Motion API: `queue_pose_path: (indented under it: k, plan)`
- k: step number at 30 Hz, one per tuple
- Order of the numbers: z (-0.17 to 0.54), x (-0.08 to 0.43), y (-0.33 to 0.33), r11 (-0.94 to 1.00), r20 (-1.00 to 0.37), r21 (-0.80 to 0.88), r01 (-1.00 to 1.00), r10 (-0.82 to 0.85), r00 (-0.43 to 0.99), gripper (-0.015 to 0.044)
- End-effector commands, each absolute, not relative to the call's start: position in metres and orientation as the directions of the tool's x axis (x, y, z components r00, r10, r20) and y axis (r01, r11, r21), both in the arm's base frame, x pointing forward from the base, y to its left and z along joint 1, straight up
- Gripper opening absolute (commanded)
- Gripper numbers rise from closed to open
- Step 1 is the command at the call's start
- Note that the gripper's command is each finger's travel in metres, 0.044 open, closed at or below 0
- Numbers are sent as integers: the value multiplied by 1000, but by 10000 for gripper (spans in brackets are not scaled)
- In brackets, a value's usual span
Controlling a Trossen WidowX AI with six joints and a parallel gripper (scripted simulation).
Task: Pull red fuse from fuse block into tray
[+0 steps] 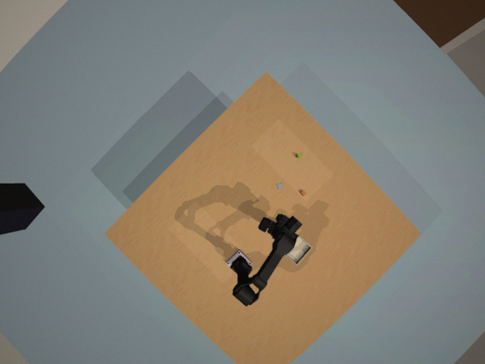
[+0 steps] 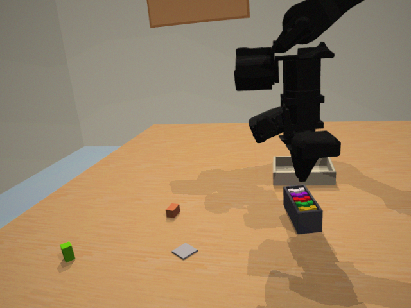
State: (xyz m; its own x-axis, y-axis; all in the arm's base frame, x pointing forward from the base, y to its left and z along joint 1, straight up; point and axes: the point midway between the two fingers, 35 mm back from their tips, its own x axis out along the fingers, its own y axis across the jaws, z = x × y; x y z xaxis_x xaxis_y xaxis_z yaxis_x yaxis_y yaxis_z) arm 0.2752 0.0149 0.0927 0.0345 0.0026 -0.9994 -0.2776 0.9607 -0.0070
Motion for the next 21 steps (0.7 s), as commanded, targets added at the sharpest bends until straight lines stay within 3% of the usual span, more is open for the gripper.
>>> queue_pose_path:
  k: [1,21]
  plan:
    - [88,273,13,961,-1000,-11,-277,-3,28,63]
    - [69,275,13,961,-1000,-11,-277,-3,28,63]
